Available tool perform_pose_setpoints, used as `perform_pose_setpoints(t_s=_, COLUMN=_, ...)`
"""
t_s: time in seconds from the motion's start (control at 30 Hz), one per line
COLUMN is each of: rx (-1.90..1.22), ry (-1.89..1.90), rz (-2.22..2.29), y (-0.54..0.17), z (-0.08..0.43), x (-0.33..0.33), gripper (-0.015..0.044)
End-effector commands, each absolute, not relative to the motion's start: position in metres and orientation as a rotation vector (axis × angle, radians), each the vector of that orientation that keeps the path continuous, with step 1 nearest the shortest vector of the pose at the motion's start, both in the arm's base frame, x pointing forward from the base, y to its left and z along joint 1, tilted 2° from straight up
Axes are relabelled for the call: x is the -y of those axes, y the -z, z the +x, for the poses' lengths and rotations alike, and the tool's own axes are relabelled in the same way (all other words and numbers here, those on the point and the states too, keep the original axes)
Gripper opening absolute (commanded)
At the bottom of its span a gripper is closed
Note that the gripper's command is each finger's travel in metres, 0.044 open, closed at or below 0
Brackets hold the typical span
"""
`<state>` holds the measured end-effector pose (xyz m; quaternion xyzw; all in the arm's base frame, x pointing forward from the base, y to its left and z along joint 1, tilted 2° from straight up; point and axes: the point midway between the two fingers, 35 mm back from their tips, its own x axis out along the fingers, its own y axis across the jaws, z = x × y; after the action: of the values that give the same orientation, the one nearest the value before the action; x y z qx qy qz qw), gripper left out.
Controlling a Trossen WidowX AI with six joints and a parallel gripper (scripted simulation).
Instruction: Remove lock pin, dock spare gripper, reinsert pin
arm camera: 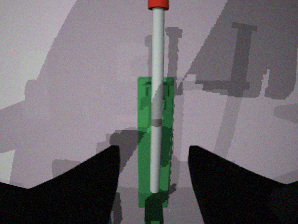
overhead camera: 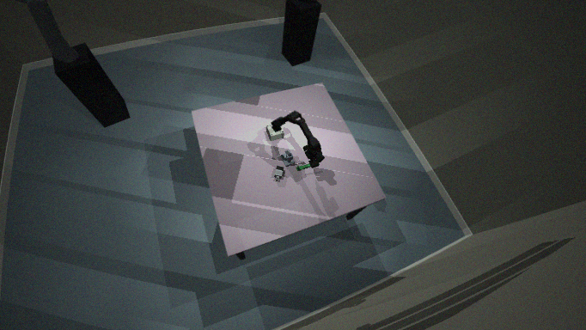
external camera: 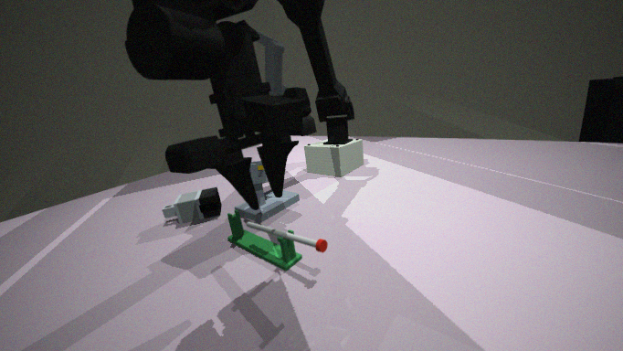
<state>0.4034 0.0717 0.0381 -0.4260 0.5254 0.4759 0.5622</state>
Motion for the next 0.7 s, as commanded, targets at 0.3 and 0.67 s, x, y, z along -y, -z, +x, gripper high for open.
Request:
perform_pose_setpoints(t_s=0.3, rx=-1.226, ry=-1.113, rz=-1.012, y=-0.017, z=0.405, x=-0.073, gripper=0.018)
perform_pose_setpoints(t_s=0.67, rx=-1.226, ry=-1.113, rz=-1.012, y=0.001, z=0.405, x=-0.073, gripper=0.018)
